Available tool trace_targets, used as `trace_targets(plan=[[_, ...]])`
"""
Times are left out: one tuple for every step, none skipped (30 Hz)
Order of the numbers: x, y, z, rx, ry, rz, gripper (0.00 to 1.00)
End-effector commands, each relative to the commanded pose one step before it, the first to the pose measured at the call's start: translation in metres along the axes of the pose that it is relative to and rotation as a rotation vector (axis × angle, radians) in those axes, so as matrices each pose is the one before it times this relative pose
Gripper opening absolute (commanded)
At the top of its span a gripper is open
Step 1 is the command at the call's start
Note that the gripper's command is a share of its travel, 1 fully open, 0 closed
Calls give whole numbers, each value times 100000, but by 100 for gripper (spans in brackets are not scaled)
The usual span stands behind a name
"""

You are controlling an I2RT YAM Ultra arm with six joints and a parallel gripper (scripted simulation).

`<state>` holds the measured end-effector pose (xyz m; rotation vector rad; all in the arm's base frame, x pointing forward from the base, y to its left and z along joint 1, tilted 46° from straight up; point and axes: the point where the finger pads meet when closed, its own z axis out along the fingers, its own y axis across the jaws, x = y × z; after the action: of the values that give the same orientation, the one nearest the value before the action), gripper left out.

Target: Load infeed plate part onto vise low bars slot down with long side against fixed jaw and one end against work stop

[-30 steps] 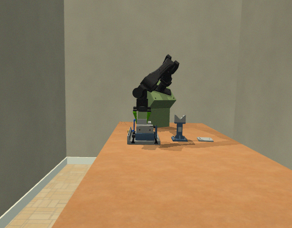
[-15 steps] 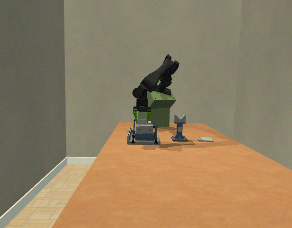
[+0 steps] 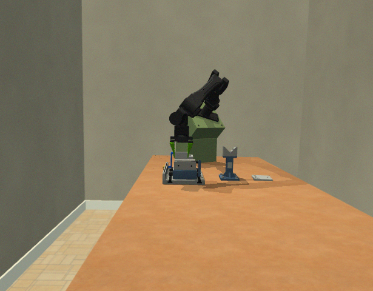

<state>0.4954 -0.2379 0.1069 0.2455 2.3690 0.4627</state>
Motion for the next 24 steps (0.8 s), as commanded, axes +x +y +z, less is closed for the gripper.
trace_targets(plan=[[-318,-869,-502,1706,-1715,788,0],[0,0,0,0,0,0,0],[0,0,0,0,0,0,0],[0,0,0,0,0,0,0],[0,0,0,0,0,0,0],[0,0,0,0,0,0,0],[0,0,0,0,0,0,0],[0,0,0,0,0,0,0],[0,0,0,0,0,0,0],[1,0,1,0,1,3,0],[3,-1,2,-1,4,8,0],[6,-1,4,-2,7,14,0],[10,-2,6,-3,11,23,0],[16,-2,9,-5,19,31,0],[24,-2,12,-10,37,47,0],[34,-2,16,-16,59,66,0],[43,-2,19,-21,76,83,0],[52,-2,23,-25,93,99,0],[0,0,0,0,0,0,0],[0,0,0,0,0,0,0],[90,5,27,-59,219,153,0],[54,-8,32,-18,65,108,0],[60,-9,36,-20,72,108,0],[82,-6,40,-37,136,151,0]])
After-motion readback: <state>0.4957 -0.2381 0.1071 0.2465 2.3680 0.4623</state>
